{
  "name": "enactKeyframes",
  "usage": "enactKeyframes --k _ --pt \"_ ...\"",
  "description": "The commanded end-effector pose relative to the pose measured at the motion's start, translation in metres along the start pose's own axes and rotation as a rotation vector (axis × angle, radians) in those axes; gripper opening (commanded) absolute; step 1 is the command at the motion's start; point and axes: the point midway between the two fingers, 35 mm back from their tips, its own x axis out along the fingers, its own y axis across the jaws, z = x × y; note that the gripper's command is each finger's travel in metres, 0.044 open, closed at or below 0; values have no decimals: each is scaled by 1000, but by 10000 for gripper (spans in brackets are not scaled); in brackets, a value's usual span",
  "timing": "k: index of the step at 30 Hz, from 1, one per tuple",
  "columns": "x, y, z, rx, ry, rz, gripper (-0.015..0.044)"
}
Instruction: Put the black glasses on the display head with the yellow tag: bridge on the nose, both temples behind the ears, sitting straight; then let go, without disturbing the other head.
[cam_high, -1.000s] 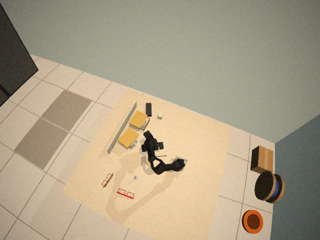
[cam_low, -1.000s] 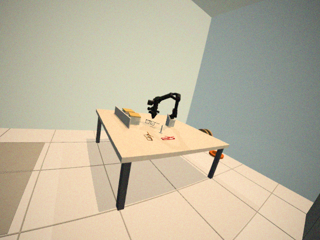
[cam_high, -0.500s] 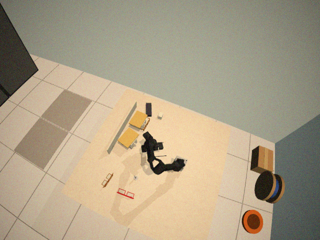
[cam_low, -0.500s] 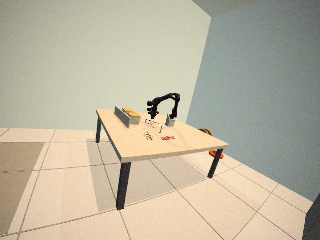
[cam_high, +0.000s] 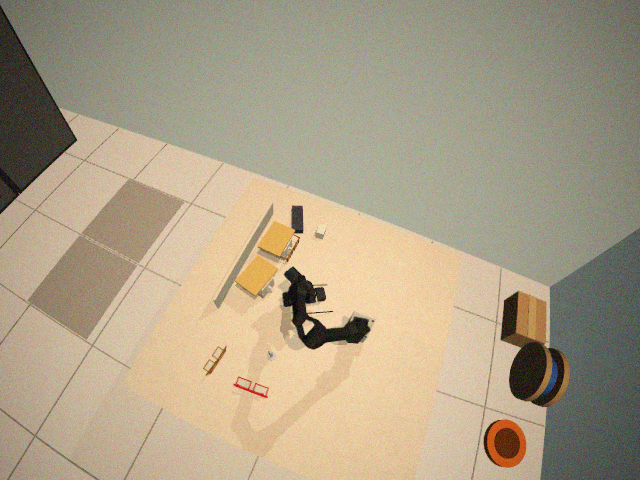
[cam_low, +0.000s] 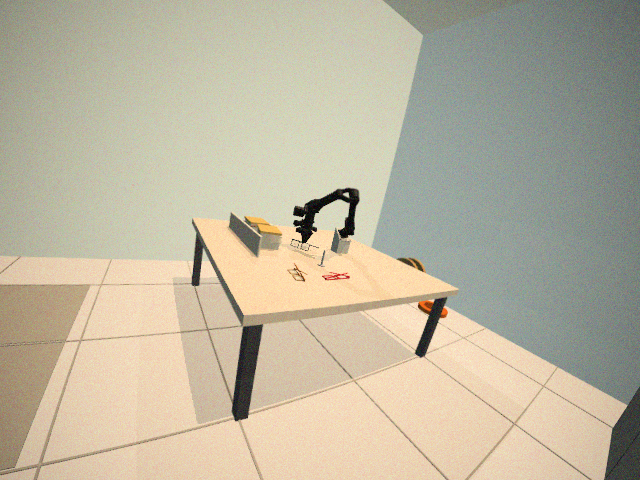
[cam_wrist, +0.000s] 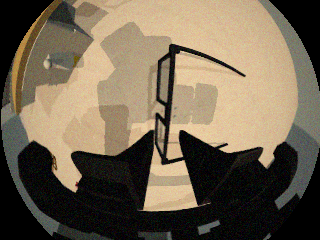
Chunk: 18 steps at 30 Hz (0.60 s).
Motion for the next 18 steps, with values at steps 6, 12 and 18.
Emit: enactKeyframes --k 6,12,18 --pt "17 -2 -2 8 10 -1 140" --pt "22 -2 -3 8 11 0 140" --pt "19 -1 -2 0 5 0 107"
